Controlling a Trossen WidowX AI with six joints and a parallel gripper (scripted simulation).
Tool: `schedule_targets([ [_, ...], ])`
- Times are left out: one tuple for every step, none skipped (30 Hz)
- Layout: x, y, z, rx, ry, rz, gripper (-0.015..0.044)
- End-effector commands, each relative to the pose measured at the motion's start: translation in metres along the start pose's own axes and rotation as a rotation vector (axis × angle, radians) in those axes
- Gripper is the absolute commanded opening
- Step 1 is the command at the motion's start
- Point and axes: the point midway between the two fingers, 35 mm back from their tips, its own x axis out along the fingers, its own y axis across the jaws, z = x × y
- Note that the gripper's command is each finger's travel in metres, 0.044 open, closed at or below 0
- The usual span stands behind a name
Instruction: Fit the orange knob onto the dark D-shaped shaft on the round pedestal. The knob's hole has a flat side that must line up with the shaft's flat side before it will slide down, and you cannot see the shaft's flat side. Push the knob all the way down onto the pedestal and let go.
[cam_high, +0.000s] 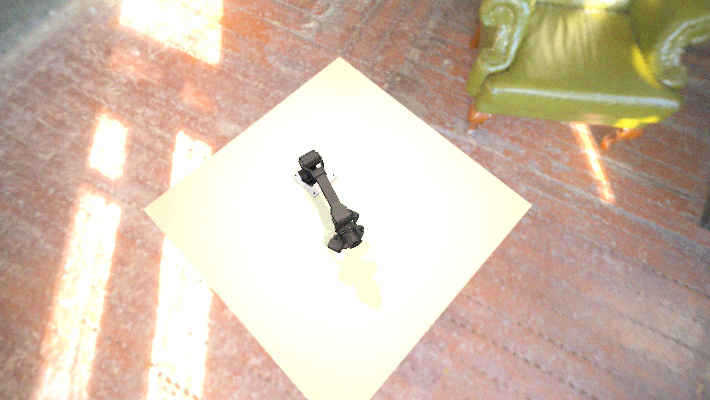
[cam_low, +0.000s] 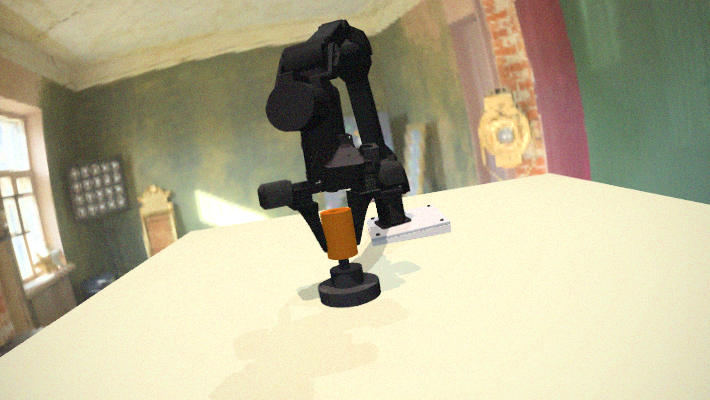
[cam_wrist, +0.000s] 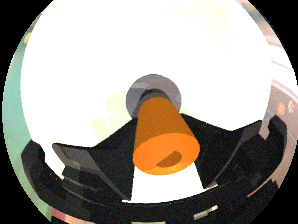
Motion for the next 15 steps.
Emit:
schedule_targets([
  [0.0009, 0.0022, -0.0025, -0.004, 0.002, 0.004, 0.0],
  [0.0009, 0.0022, -0.0025, -0.004, 0.002, 0.004, 0.0],
  [0.0009, 0.0022, -0.0025, -0.004, 0.002, 0.004, 0.0],
  [0.0009, 0.0022, -0.0025, -0.004, 0.002, 0.004, 0.0],
  [0.0009, 0.0022, -0.0025, -0.004, 0.002, 0.004, 0.0],
  [-0.0005, 0.0021, -0.0024, -0.004, 0.002, 0.004, 0.0],
  [-0.0017, 0.002, -0.0021, -0.004, 0.002, 0.004, 0.0],
  [-0.0025, 0.0018, -0.0018, -0.004, 0.002, 0.004, 0.0],
  [-0.0034, 0.0018, -0.0017, -0.004, 0.002, 0.004, 0.0],
  [-0.0039, 0.0021, -0.0021, -0.004, 0.002, 0.004, 0.0],
  [-0.0046, 0.0024, -0.0025, -0.004, 0.002, 0.004, 0.0],
  [-0.0046, 0.0024, -0.0025, -0.013, 0.002, 0.004, 0.0],
  [-0.0047, 0.0024, -0.0025, -0.03, 0.002, 0.004, 0.0],
  [-0.0048, 0.0024, -0.0025, -0.058, 0.002, 0.004, 0.0],
  [-0.005, 0.0023, -0.0024, -0.09, 0.001, 0.004, 0.0],
])
